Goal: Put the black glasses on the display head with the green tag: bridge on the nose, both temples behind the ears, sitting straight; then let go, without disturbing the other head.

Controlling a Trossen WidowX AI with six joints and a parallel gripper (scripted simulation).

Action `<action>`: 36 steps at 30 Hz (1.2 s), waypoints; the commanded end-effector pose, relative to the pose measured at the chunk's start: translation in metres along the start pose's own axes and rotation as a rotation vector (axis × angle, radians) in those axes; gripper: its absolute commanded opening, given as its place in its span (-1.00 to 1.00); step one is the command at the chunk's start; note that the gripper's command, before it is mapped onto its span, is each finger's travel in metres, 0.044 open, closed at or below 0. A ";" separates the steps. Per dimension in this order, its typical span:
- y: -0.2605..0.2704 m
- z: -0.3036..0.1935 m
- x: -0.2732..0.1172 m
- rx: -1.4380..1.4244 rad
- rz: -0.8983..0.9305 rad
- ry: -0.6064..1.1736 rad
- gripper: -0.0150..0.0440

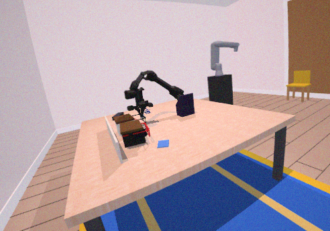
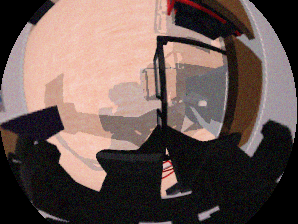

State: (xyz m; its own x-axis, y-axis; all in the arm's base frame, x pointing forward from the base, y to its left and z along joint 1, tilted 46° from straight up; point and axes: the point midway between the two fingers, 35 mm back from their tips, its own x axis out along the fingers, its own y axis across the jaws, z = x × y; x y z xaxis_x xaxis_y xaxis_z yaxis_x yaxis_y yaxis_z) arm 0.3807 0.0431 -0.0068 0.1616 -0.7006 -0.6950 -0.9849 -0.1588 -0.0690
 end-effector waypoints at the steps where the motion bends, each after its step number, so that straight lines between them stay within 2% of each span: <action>1: -0.008 -0.001 -0.001 0.002 -0.006 0.001 -0.49; 36: -0.046 -0.002 0.002 0.003 -0.007 0.001 -0.49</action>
State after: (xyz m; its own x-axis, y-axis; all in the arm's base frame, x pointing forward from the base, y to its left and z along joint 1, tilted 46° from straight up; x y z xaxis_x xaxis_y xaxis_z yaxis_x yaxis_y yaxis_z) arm 0.4236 0.0471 -0.0059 0.1632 -0.7007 -0.6946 -0.9848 -0.1583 -0.0716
